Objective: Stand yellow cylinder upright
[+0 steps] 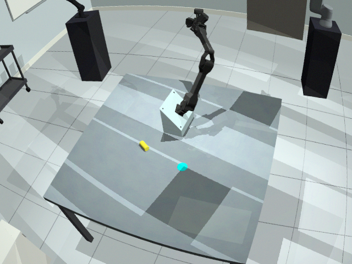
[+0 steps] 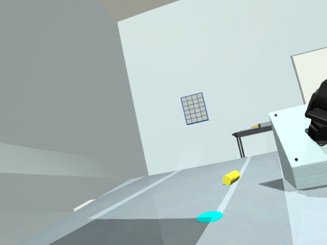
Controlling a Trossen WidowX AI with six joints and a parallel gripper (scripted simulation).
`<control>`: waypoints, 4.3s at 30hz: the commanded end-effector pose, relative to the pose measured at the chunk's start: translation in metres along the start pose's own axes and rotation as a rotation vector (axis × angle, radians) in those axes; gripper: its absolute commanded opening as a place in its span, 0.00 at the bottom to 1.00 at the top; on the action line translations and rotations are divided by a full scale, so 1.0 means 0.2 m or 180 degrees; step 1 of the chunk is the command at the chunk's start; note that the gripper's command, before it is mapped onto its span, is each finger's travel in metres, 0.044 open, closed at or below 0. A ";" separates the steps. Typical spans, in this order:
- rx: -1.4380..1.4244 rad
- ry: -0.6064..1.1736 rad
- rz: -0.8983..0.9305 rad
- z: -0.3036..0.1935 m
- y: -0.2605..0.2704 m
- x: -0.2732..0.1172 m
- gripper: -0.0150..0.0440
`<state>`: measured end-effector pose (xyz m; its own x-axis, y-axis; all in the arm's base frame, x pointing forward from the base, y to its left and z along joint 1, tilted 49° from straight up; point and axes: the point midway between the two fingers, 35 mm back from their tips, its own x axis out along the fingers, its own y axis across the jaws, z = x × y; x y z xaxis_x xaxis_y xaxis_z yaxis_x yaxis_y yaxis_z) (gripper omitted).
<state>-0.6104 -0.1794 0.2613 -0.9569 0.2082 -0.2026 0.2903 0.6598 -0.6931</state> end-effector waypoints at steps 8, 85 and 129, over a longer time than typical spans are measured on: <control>-0.0127 -0.0432 -0.0084 0.28 -0.05 -0.11 0.78; -0.3952 -0.5604 0.0536 1.88 1.37 -3.27 0.78; -0.6064 -0.5538 0.2160 1.05 2.73 -3.75 0.78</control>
<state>0.2604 -0.1567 -0.0882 0.2373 0.6855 -0.6883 -0.7506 0.5792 0.3180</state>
